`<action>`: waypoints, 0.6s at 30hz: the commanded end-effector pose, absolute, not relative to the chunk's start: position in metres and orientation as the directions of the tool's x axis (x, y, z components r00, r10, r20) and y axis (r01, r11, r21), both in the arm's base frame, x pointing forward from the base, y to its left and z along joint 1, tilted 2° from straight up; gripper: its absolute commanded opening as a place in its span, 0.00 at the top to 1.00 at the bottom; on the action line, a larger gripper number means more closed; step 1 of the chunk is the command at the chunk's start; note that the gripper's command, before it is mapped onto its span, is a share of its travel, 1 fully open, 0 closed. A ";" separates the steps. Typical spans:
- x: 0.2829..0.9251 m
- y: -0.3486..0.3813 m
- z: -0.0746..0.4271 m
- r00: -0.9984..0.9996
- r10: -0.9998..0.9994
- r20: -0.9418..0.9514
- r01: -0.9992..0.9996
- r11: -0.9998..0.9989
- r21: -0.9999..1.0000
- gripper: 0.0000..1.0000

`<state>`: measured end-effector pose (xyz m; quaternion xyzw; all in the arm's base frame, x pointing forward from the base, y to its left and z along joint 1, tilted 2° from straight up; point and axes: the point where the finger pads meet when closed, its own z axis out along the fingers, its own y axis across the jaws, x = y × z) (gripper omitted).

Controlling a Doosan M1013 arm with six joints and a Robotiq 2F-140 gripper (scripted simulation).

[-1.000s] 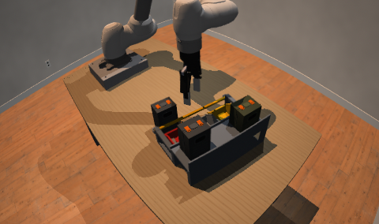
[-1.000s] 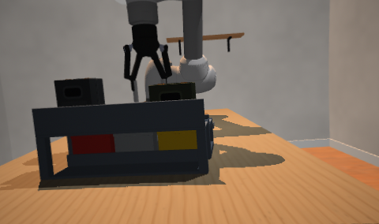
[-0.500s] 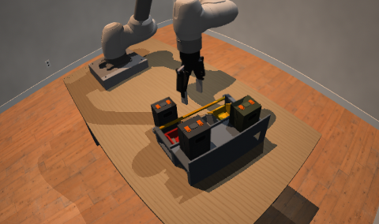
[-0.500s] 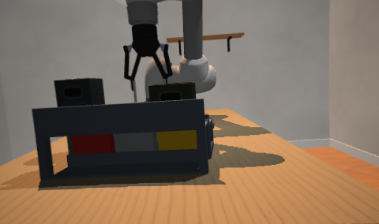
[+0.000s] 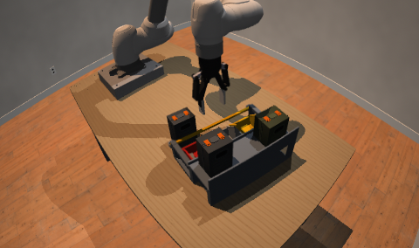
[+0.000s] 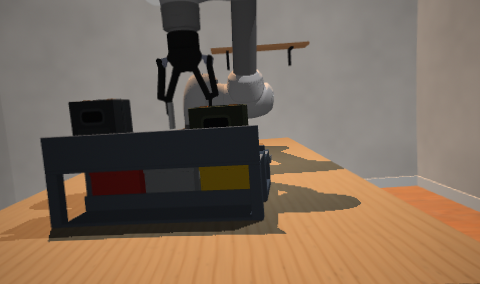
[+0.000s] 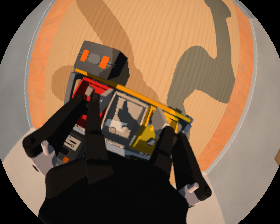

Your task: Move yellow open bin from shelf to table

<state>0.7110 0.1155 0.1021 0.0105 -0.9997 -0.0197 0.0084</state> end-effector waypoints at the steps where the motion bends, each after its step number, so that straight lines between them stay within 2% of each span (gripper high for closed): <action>1: 0.711 0.116 0.102 -1.000 -0.014 0.017 -0.013 0.999 0.040 0.43; 8: 0.711 0.116 0.102 -1.000 -0.014 0.017 -0.013 0.999 0.040 0.43; 13: 0.711 0.116 0.102 -0.970 0.243 0.026 0.244 0.969 0.034 0.43; 18: 0.711 0.116 0.102 -0.970 0.243 0.026 0.244 0.969 0.034 0.43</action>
